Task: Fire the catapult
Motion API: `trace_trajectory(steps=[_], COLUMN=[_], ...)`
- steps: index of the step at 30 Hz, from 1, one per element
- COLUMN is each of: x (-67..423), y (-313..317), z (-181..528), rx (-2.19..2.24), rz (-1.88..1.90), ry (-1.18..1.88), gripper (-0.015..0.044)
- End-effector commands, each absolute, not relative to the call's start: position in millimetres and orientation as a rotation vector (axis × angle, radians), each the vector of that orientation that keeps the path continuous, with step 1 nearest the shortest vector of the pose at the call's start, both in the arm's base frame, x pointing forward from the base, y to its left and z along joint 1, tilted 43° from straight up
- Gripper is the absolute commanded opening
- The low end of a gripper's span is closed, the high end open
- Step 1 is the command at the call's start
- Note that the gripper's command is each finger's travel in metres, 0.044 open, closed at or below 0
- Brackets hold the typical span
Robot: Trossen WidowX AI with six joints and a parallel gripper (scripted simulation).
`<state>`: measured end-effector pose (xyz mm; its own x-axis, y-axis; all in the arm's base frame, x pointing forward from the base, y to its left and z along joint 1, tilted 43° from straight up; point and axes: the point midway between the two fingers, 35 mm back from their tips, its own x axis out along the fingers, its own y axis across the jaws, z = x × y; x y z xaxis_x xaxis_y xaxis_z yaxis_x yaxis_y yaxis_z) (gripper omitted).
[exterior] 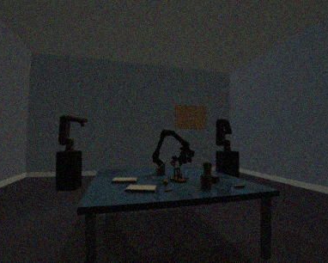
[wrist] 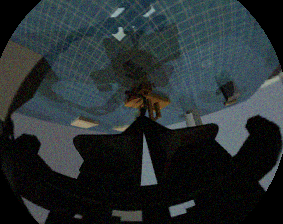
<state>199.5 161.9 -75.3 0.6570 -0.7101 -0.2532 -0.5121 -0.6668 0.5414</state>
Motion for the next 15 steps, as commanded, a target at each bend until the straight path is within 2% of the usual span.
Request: trace_trajectory(steps=[1,2,15], x=[190,198,231], y=[184,168,203], z=[-59,-72,-85], rx=[2.476,2.457,2.758], rz=[-0.616,-0.628,-0.720], ry=[-0.973,-0.961,-1.229], gripper=[0.0000,0.0026,0.0368])
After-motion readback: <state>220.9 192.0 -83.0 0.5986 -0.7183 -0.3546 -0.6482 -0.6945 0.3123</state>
